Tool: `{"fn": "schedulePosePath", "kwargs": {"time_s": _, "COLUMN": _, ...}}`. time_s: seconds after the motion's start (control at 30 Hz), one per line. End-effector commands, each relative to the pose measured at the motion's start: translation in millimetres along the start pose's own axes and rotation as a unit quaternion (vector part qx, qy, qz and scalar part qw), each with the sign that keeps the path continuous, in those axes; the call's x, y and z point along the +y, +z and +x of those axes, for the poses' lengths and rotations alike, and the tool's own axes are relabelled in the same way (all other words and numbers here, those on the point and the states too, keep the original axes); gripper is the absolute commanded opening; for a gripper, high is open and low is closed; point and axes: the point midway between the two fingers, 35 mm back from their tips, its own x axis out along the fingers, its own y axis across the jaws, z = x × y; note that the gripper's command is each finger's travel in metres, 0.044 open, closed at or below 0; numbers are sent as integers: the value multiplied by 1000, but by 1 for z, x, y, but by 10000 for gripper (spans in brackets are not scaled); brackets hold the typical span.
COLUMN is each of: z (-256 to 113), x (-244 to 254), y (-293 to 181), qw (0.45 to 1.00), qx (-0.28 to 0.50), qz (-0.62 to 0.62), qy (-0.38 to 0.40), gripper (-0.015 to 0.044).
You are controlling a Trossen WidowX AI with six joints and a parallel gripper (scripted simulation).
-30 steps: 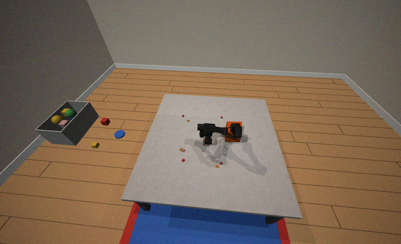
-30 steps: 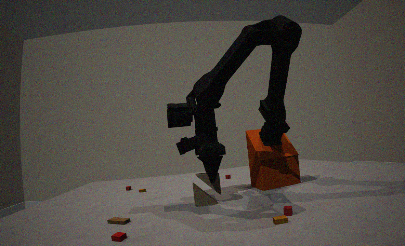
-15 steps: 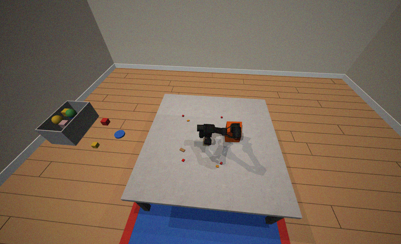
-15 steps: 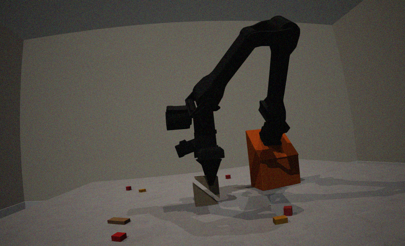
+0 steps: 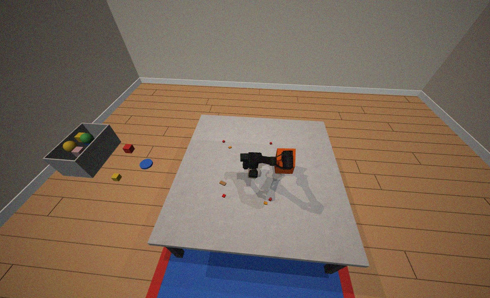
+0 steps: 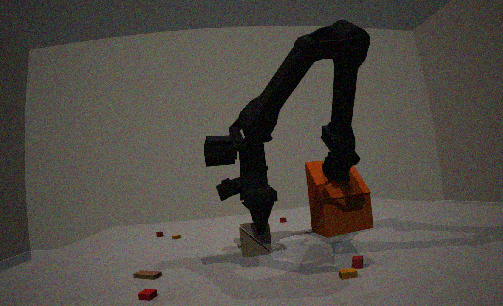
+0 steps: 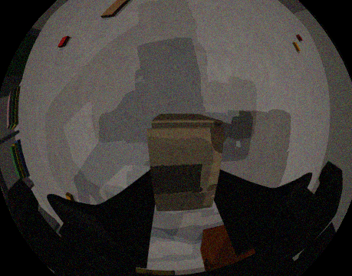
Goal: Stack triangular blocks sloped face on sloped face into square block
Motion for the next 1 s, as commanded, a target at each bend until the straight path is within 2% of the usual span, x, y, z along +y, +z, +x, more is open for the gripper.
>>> {"fn": "schedulePosePath", "kwargs": {"time_s": 0.0, "z": 4, "x": -1, "y": 0, "qw": 1000, "qx": 4, "qz": 6, "qy": 2, "gripper": 0}}
{"fn": "schedulePosePath", "kwargs": {"time_s": 0.97, "z": 7, "x": -2, "y": 0, "qw": 1000, "qx": 4, "qz": 6, "qy": 3, "gripper": 0}}
